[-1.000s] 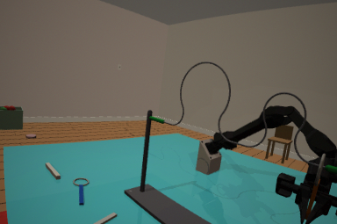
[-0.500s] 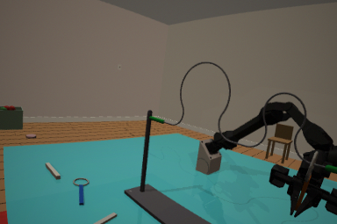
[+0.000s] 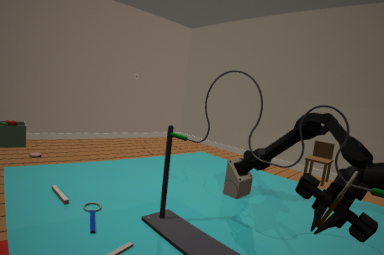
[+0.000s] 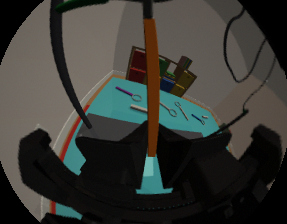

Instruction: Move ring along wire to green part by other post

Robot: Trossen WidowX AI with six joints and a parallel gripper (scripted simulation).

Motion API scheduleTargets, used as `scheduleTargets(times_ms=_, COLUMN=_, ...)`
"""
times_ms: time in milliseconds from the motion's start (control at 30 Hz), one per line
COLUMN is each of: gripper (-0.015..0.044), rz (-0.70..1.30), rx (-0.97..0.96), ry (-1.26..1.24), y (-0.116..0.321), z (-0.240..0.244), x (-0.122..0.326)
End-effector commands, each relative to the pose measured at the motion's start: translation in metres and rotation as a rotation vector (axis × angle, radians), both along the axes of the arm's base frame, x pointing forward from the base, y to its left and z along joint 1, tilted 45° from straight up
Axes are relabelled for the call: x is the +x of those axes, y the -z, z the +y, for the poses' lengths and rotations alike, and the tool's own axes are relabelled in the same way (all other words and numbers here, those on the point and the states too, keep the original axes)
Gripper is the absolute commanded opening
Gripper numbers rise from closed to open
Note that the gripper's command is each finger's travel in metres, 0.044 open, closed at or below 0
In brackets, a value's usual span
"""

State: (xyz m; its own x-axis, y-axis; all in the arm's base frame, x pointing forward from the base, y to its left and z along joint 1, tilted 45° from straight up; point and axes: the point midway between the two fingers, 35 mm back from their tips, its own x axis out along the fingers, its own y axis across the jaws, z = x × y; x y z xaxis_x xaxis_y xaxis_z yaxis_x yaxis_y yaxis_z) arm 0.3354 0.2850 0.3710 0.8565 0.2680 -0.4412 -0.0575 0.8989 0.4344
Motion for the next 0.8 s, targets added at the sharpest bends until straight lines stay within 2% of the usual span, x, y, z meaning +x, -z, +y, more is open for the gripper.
scheduleTargets(times_ms=0, gripper=-0.0150, rz=-0.011, rx=-0.066, ry=0.010, y=0.002, z=-0.013, x=0.001)
scheduleTargets(times_ms=767, gripper=-0.0150, rz=-0.051, rx=-0.614, ry=0.015, y=0.012, z=-0.093, x=0.006)
